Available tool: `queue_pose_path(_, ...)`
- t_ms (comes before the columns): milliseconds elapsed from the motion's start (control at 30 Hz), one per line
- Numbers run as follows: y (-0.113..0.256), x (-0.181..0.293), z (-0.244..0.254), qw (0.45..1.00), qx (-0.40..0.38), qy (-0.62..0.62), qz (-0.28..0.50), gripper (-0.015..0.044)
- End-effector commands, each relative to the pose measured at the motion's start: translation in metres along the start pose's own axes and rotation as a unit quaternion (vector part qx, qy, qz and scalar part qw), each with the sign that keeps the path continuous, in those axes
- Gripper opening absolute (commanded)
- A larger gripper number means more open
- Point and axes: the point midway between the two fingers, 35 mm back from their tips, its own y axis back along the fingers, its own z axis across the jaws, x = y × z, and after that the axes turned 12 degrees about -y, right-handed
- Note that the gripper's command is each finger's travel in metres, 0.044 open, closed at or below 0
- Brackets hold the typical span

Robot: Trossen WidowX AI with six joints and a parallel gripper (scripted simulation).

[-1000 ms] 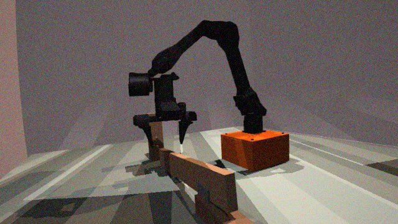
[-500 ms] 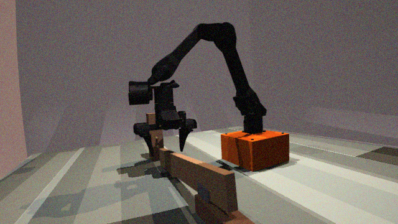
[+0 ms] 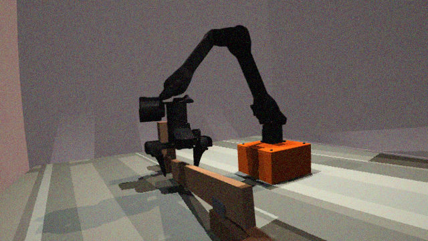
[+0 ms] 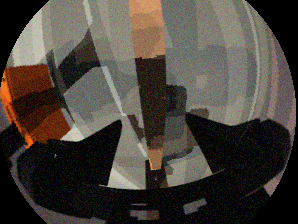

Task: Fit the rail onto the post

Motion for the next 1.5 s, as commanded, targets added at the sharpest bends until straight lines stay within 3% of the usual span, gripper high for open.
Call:
queue_pose_path(0, -0.0096, 0.0006, 0.0018, 1.0, -0.003, 0.002, 0.002, 0.044)
queue_pose_path(200, -0.0169, 0.0008, 0.0027, 1.0, -0.003, 0.002, 0.002, 0.044)
queue_pose_path(700, -0.0169, 0.0008, 0.0027, 1.0, -0.003, 0.002, 0.002, 0.0046)
queue_pose_path(933, -0.0169, 0.0008, 0.0027, 1.0, -0.003, 0.002, 0.002, 0.0)
queue_pose_path(1467, -0.0142, 0.0004, 0.0027, 1.0, -0.003, 0.002, 0.002, 0.0)
